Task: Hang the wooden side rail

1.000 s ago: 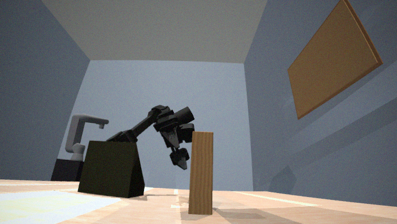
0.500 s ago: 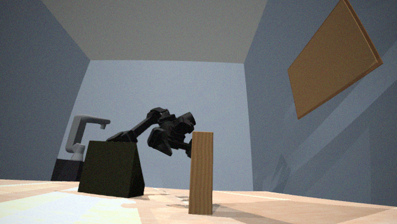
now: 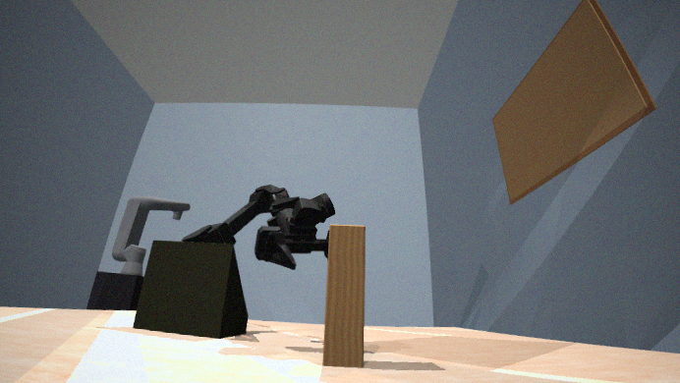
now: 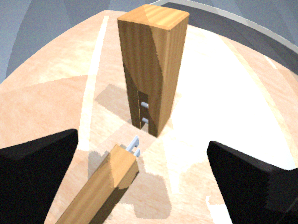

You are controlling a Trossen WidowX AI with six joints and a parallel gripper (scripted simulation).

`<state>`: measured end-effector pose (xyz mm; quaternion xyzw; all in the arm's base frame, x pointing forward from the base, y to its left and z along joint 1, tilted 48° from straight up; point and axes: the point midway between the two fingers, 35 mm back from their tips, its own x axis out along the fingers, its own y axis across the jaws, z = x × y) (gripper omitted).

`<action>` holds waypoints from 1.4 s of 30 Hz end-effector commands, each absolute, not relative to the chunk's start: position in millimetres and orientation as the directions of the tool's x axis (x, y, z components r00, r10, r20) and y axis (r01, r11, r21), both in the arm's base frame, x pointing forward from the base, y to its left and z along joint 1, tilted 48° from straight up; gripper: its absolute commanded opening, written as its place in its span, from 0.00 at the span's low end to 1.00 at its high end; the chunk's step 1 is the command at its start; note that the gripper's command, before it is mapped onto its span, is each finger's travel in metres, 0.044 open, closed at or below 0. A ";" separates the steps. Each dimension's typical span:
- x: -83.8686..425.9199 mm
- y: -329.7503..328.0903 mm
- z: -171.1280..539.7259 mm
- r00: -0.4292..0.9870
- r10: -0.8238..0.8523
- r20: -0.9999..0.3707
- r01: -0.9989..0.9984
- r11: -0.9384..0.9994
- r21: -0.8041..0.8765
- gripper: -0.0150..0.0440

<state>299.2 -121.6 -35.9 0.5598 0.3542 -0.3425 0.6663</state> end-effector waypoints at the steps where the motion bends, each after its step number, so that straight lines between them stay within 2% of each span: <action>1: 300.0 -122.7 -34.0 0.519 -0.067 -0.852 0.851 0.134 0.508 1.00; 11: 300.3 -122.5 -34.2 0.517 -0.063 -0.854 0.851 0.148 0.505 1.00; 15: 306.5 -119.8 -37.0 0.471 0.016 -0.882 0.799 0.416 0.435 1.00; 21: 315.4 -114.3 -37.3 0.387 0.162 -0.908 0.499 0.791 0.353 1.00; 26: 321.5 -109.4 -32.8 0.319 0.283 -0.905 0.119 0.935 0.334 1.00; 30: 325.8 -105.5 -26.3 0.268 0.378 -0.886 -0.208 0.921 0.330 1.00; 34: 329.9 -102.0 -17.3 0.224 0.469 -0.854 -0.509 0.803 0.308 1.00; 42: 336.3 -97.7 0.4 0.171 0.596 -0.785 -0.812 0.537 0.230 1.00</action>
